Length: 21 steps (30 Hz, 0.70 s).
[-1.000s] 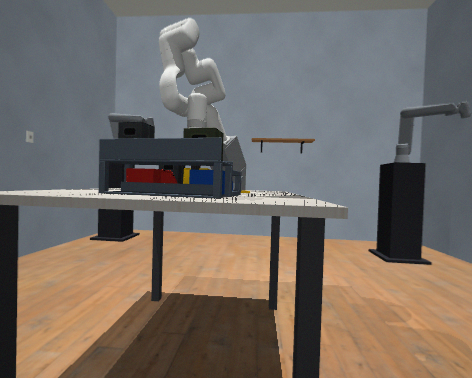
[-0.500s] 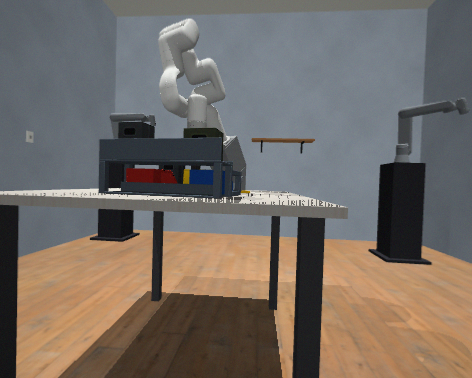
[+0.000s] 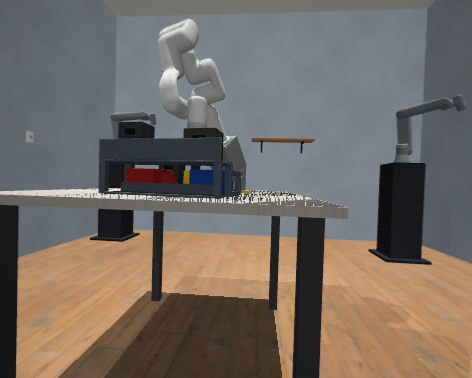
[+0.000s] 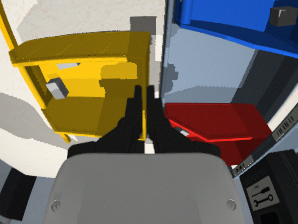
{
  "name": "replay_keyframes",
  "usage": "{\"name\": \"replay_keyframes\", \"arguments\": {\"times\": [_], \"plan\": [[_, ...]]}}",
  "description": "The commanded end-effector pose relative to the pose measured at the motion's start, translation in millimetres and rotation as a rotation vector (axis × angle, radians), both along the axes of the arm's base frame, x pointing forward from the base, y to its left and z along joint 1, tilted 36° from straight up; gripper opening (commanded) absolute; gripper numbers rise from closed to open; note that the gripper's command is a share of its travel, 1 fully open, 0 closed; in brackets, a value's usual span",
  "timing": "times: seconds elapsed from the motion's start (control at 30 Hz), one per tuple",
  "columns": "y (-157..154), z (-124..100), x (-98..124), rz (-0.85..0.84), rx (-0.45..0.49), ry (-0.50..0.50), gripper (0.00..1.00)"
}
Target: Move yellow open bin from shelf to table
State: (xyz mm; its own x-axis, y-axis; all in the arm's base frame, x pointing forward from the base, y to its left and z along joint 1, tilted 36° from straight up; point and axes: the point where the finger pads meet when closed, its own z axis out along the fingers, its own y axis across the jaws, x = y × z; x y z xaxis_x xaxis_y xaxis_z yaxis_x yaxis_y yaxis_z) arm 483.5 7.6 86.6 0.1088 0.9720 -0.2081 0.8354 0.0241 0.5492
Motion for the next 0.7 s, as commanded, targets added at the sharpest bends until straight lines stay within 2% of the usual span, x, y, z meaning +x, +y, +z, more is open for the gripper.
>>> {"name": "replay_keyframes", "arguments": {"times": [0.0,0.67], "plan": [[-0.4,-1.6,2.3,0.001,0.000,-0.002,0.00],[-1.8,-6.7,5.6,0.001,0.000,-0.002,0.00]]}}
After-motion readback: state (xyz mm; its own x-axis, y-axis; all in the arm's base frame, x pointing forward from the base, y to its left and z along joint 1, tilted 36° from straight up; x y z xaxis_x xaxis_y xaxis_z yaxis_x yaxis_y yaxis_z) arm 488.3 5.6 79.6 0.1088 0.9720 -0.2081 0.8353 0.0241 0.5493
